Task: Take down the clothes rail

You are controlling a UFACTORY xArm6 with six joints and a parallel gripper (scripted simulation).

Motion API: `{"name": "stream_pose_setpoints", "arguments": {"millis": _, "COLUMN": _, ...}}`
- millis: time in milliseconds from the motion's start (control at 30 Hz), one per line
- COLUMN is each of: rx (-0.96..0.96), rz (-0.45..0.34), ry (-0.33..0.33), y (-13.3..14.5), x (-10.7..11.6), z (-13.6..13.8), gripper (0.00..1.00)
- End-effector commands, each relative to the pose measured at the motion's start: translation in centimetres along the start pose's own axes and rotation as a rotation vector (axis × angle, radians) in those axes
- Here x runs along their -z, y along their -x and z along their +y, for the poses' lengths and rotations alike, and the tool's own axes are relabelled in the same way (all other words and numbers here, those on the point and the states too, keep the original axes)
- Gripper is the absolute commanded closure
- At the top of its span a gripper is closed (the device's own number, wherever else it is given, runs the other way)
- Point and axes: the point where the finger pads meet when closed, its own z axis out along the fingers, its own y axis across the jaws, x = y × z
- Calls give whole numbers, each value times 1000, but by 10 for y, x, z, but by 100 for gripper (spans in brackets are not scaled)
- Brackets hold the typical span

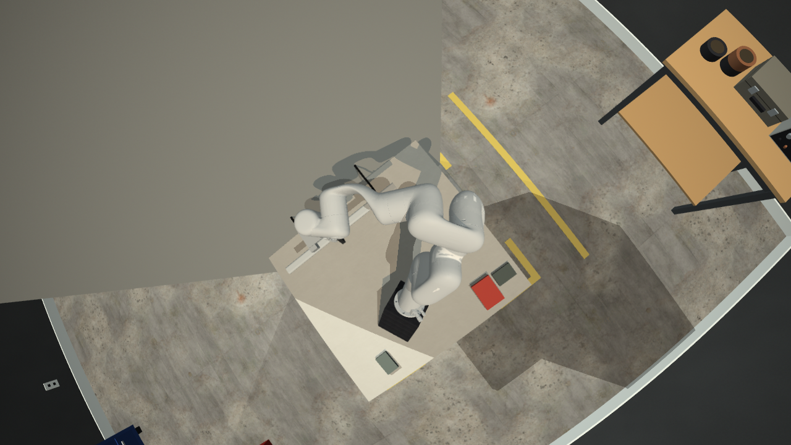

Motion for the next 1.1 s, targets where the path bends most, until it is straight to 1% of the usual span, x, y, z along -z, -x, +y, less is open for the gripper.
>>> {"name": "stream_pose_setpoints", "arguments": {"millis": 0, "rx": -1, "rz": 3, "ry": 3, "y": 6, "x": 2, "z": -15, "gripper": 100}}
{"name": "stream_pose_setpoints", "arguments": {"millis": 200, "rx": -1, "rz": 3, "ry": 3, "y": 13, "x": 2, "z": -33, "gripper": 100}}
{"name": "stream_pose_setpoints", "arguments": {"millis": 267, "rx": -1, "rz": 3, "ry": 3, "y": 13, "x": 2, "z": -33, "gripper": 100}}
{"name": "stream_pose_setpoints", "arguments": {"millis": 433, "rx": -1, "rz": 3, "ry": 3, "y": 18, "x": 2, "z": -48, "gripper": 100}}
{"name": "stream_pose_setpoints", "arguments": {"millis": 1000, "rx": -1, "rz": 3, "ry": 3, "y": 18, "x": 2, "z": -48, "gripper": 100}}
{"name": "stream_pose_setpoints", "arguments": {"millis": 1067, "rx": -1, "rz": 3, "ry": 3, "y": 18, "x": -2, "z": -48, "gripper": 100}}
